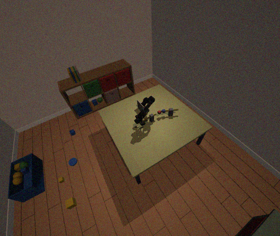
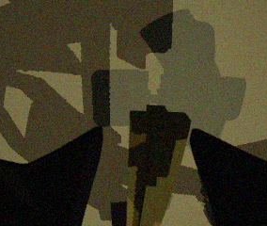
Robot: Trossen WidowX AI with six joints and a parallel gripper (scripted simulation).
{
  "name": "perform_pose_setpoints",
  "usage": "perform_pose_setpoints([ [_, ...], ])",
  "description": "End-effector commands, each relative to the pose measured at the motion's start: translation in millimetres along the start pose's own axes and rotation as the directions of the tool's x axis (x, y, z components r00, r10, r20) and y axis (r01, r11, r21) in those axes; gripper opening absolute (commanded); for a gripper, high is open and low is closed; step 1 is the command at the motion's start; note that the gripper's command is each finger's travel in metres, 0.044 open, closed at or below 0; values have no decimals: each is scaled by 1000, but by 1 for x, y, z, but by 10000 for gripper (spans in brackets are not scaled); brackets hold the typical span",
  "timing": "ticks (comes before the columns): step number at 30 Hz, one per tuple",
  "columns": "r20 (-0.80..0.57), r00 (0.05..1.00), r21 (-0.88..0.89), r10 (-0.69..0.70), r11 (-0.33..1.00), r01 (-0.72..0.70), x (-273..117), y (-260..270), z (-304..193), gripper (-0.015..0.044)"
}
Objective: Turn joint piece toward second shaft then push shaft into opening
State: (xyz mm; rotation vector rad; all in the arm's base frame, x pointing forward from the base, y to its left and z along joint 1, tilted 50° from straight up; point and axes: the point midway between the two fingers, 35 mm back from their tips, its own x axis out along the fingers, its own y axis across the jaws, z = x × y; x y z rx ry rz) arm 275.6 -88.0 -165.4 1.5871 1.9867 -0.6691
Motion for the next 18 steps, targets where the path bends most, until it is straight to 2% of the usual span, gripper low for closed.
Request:
perform_pose_setpoints([
  [1, -3, 1000, 4, 1, 1000, -1, 2, 1, -1, 204],
  [5, -3, 1000, 4, 1, 1000, -1, 2, 1, -1, 102],
  [18, -3, 1000, 4, 1, 1000, -1, 2, 1, -1, 89],
])
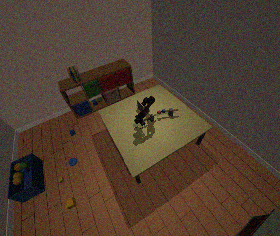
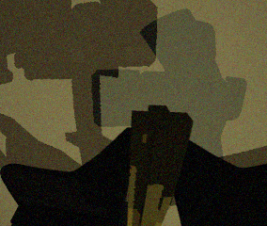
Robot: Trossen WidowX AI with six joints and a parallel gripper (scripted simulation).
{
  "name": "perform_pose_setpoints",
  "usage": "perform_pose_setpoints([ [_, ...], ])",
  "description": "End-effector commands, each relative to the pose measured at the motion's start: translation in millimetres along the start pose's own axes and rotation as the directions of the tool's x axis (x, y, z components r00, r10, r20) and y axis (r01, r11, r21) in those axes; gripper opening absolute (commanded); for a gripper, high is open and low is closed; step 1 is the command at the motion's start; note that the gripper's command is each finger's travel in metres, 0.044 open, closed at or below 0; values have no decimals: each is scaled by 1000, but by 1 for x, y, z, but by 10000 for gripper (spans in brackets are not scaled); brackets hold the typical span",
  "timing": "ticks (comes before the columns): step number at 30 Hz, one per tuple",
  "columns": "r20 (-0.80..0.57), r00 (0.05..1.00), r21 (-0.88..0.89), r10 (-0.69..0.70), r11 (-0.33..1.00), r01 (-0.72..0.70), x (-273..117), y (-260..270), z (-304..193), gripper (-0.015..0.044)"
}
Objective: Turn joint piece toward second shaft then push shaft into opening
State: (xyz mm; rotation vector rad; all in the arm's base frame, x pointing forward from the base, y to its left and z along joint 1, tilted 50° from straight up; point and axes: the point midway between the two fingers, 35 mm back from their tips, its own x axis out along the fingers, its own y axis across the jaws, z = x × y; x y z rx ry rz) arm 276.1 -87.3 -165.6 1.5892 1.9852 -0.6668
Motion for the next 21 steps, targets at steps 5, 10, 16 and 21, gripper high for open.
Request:
perform_pose_setpoints([
  [5, -3, 1000, 5, -1, 1000, 1, 1, 0, -1, 67],
  [10, 0, 1000, 1, 0, 1000, 0, 0, 0, 0, 67],
  [16, 0, 1000, 1, 0, 1000, 0, 0, 0, 0, 67],
  [21, 0, 1000, 1, 0, 1000, 0, 0, 0, 0, 67],
])
